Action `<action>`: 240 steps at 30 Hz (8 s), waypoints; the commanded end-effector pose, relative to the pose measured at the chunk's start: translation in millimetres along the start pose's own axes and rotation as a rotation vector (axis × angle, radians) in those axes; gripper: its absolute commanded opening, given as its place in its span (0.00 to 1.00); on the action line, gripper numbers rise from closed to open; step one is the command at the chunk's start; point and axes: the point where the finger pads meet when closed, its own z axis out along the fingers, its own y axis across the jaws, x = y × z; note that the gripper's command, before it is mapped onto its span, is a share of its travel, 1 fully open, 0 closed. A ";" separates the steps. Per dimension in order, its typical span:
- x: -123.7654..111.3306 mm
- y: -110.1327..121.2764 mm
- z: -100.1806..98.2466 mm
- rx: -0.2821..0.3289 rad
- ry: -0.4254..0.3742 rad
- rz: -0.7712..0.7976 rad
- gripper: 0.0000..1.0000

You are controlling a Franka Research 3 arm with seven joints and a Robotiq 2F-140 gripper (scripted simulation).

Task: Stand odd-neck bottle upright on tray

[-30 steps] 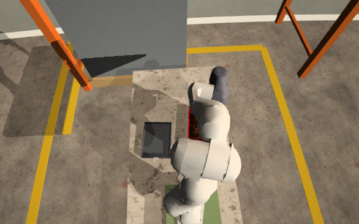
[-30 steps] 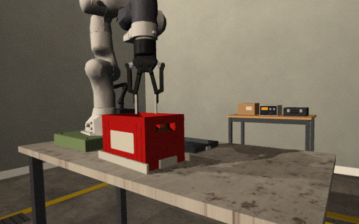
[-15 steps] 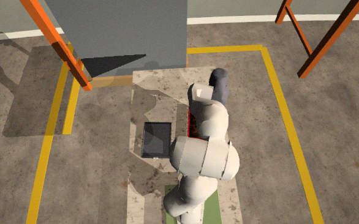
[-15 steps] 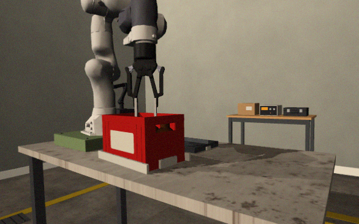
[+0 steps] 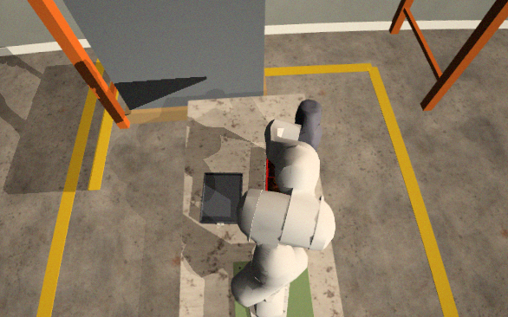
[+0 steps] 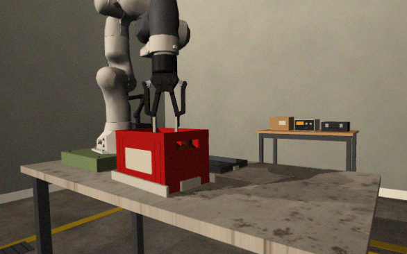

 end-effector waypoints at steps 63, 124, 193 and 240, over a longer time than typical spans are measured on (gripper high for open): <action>-1.8 1.1 13.2 -0.006 -0.004 -0.010 0.10; -1.8 1.1 13.2 -0.006 -0.004 -0.010 0.10; -1.6 0.7 -45.2 -0.006 -0.004 -0.010 0.44; -1.5 0.6 -73.5 -0.006 -0.004 -0.010 0.10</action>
